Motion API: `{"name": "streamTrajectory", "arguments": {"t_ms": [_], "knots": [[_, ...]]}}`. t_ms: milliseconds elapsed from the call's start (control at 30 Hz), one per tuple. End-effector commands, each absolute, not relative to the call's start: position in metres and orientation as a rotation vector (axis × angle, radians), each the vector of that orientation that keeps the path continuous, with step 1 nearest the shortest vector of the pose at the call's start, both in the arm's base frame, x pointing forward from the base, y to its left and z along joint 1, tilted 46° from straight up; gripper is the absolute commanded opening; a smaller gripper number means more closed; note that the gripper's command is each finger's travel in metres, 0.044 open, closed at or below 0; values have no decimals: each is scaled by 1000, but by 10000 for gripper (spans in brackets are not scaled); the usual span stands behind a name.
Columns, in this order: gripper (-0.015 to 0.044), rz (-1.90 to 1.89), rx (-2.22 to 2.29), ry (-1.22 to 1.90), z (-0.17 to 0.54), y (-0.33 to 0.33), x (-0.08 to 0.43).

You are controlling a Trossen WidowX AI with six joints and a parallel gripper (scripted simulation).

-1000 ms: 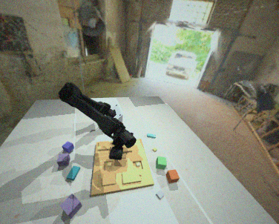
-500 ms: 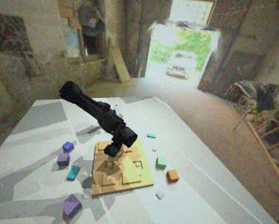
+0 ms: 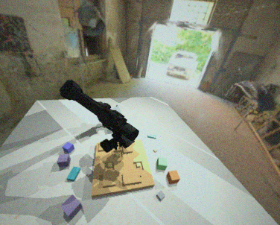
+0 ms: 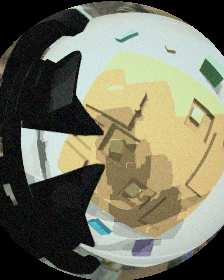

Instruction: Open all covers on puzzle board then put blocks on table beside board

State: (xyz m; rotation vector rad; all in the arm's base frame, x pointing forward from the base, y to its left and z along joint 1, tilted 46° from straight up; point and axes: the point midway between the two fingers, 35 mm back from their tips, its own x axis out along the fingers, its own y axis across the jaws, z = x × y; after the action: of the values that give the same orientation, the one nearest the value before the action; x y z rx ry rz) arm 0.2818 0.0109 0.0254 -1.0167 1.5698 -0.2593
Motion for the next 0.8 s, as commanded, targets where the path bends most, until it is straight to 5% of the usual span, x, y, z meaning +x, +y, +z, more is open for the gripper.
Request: {"name": "streamTrajectory", "arguments": {"t_ms": [0, 767], "knots": [[144, -342, -923, 1540, 31, 15, 281], [144, -372, -895, 1528, 9, -9, 284]]}}
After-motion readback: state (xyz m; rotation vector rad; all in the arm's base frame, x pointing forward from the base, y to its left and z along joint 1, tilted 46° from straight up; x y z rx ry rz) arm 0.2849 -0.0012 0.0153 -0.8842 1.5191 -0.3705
